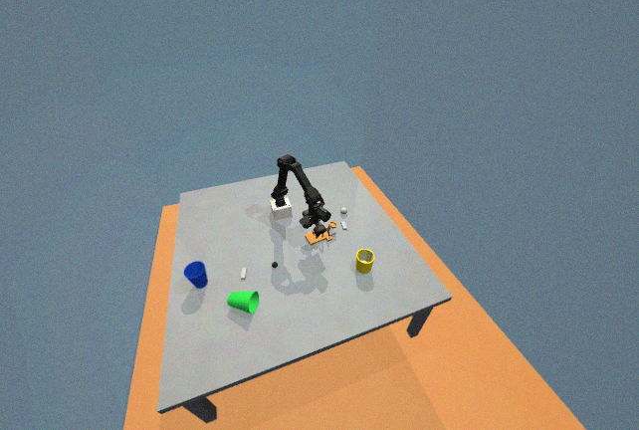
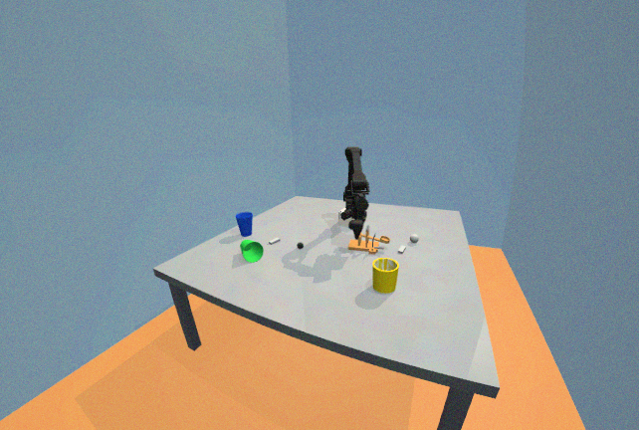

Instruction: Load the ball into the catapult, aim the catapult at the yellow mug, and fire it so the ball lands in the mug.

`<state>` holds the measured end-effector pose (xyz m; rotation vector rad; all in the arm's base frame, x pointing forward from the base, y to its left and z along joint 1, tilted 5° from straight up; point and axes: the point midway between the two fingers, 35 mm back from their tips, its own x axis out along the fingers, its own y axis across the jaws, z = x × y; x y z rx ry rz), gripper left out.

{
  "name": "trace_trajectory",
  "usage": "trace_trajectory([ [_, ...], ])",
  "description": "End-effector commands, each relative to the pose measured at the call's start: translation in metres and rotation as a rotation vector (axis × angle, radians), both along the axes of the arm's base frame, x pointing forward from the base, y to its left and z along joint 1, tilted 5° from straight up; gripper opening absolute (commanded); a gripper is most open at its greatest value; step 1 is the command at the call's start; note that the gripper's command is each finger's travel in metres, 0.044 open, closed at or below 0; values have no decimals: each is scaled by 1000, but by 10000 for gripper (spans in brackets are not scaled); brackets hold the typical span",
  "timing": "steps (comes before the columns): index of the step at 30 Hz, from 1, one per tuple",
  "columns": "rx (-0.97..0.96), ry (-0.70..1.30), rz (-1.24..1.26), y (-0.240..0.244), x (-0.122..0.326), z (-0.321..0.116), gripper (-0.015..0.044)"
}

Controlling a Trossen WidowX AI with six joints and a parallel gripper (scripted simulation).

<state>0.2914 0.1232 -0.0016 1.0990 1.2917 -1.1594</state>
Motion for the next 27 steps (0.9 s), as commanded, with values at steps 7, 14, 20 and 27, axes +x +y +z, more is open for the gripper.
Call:
trace_trajectory([
  [7,3,4,3,0,-2,-18,440],
  [14,3,4,3,0,-4,-29,440],
  [20,-1,2,1,-1,-3,-30,414],
  [27,-1,2,1,-1,-3,-30,230],
])
